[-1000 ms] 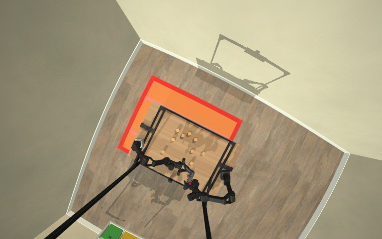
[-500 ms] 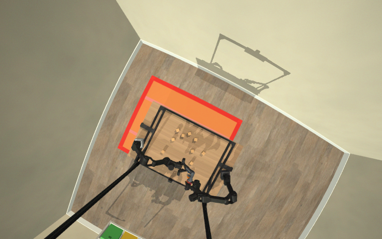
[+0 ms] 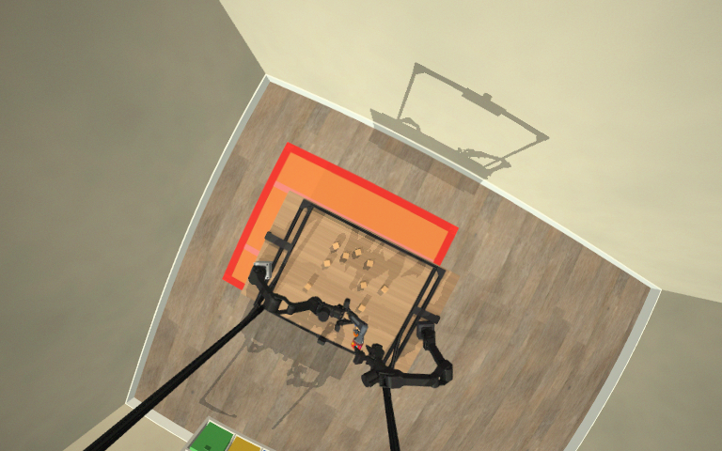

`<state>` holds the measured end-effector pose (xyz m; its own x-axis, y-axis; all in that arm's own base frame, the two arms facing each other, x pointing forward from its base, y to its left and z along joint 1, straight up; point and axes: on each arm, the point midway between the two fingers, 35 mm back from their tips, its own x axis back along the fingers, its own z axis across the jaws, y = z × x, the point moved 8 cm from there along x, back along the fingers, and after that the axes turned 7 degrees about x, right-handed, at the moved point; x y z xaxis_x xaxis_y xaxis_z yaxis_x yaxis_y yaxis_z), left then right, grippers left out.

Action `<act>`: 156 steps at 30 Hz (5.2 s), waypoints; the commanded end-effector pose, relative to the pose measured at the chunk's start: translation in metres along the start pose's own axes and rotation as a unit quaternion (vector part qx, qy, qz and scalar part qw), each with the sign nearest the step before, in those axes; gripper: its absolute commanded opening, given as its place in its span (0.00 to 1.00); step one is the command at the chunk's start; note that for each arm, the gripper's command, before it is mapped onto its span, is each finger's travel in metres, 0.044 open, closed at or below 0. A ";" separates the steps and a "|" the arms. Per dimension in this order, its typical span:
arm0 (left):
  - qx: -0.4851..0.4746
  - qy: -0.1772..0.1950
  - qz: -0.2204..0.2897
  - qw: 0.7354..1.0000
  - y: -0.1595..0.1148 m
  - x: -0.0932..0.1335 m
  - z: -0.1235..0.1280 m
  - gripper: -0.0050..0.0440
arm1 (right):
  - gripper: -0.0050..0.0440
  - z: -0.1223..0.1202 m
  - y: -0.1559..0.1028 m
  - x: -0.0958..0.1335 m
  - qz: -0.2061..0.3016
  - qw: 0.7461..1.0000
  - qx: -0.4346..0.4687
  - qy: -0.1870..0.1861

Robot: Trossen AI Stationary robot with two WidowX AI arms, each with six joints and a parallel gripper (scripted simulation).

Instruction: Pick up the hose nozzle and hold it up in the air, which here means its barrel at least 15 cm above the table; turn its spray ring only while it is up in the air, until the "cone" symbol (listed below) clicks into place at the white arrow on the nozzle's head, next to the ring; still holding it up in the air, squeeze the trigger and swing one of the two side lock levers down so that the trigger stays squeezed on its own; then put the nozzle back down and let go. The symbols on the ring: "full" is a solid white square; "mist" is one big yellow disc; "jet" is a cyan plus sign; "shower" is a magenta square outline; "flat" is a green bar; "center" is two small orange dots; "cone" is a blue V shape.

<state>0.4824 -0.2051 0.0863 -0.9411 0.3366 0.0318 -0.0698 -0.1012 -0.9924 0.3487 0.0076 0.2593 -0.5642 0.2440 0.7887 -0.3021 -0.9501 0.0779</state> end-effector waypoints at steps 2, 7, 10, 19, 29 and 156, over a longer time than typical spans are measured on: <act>0.001 0.002 0.011 1.000 -0.005 -0.001 0.001 0.10 | 0.92 0.003 0.000 0.023 0.002 1.000 -0.004 0.010; 0.001 0.002 0.011 1.000 -0.005 -0.001 0.001 0.10 | 0.92 0.003 0.000 0.032 0.002 1.000 -0.004 0.010; 0.001 0.002 0.011 1.000 -0.005 -0.001 0.001 0.10 | 0.92 0.003 0.000 0.042 0.002 1.000 -0.004 0.010; 0.001 0.002 0.011 1.000 -0.005 -0.001 0.001 0.10 | 0.92 0.003 0.000 0.046 0.002 1.000 -0.004 0.010; 0.001 0.002 0.011 1.000 -0.005 -0.001 0.001 0.10 | 0.92 -0.006 -0.001 0.046 0.002 1.000 -0.004 0.014; 0.001 0.002 0.011 1.000 -0.005 -0.001 0.001 0.10 | 0.92 -0.046 -0.005 -0.072 -0.031 0.928 0.004 0.372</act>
<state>0.4823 -0.2057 0.0865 -0.9407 0.3379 0.0312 -0.0694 -0.1016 -0.9924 0.3494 0.0057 0.1740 -0.9200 0.3631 0.1473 -0.3488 -0.9301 0.1148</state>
